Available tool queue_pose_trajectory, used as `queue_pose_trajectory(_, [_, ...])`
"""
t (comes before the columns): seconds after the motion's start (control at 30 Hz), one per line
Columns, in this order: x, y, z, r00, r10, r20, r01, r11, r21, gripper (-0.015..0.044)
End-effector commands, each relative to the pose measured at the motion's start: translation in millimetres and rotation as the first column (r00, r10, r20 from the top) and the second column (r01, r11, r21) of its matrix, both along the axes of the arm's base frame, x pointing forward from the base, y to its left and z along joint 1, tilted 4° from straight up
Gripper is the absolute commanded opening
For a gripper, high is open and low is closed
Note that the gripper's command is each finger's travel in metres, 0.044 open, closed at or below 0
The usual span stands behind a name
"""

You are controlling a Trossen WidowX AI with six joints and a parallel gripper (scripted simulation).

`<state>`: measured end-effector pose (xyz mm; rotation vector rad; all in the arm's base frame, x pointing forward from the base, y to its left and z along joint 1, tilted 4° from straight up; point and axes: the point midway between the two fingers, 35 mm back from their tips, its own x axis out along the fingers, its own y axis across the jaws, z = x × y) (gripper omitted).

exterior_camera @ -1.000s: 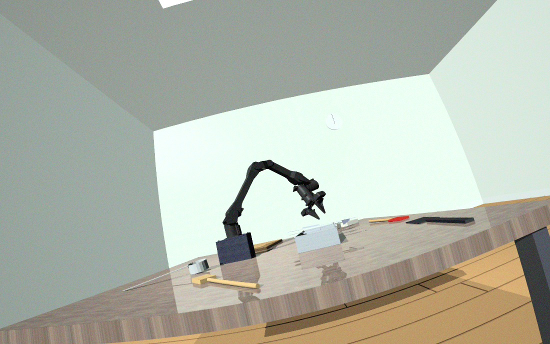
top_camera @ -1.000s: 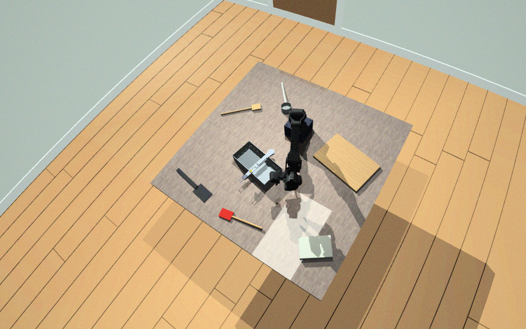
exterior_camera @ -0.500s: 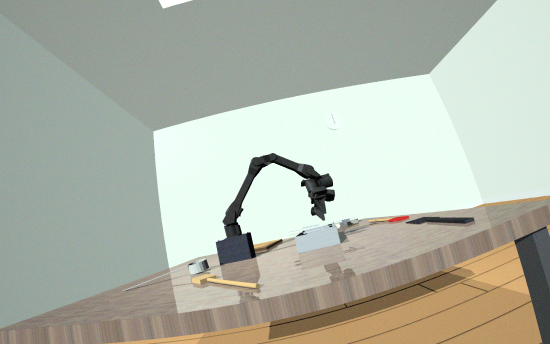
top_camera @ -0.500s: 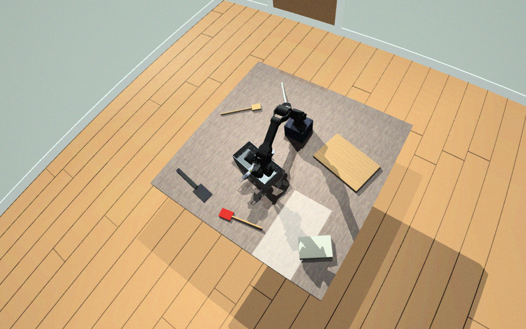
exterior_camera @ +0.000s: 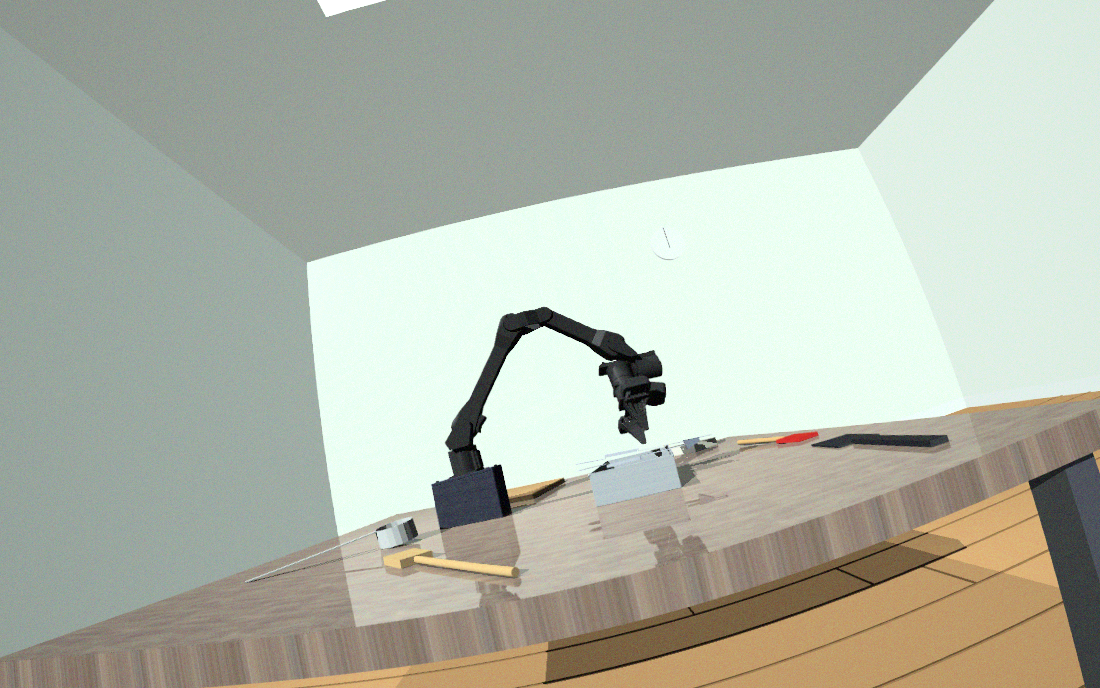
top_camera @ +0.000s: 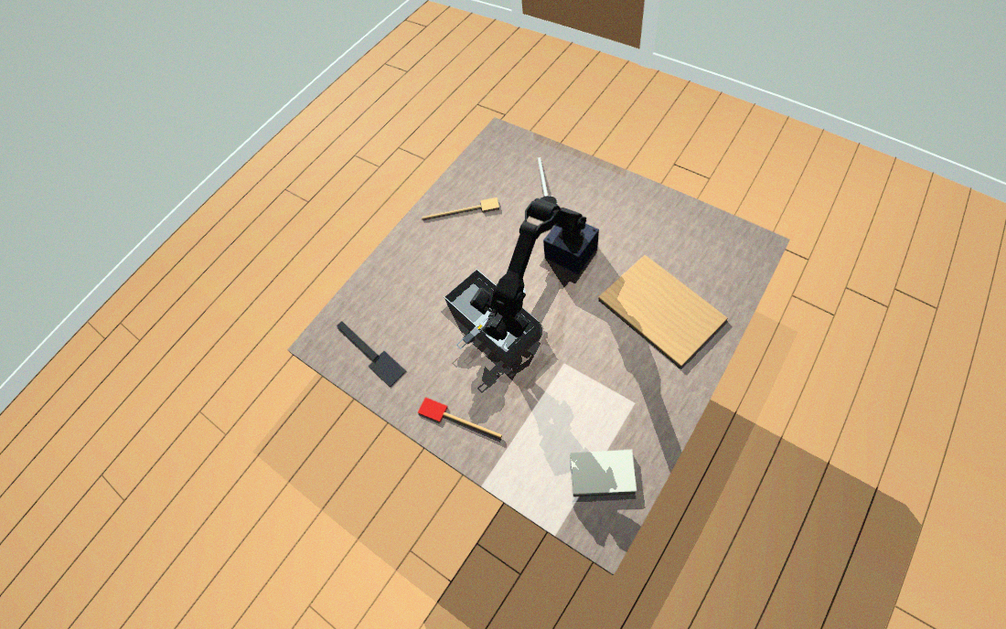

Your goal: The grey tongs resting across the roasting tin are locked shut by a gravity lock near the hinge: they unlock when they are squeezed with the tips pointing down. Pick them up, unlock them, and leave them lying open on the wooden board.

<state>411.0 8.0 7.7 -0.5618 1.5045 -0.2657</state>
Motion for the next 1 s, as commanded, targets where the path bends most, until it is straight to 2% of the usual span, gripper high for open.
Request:
queue_pose_trajectory(0.0, [1,-3,-4,1.000,0.001,0.002,-0.001,1.000,-0.003,0.0260])
queue_pose_trajectory(0.97, [5,-28,-45,1.000,0.001,0.002,-0.001,1.000,-0.005,0.0260])
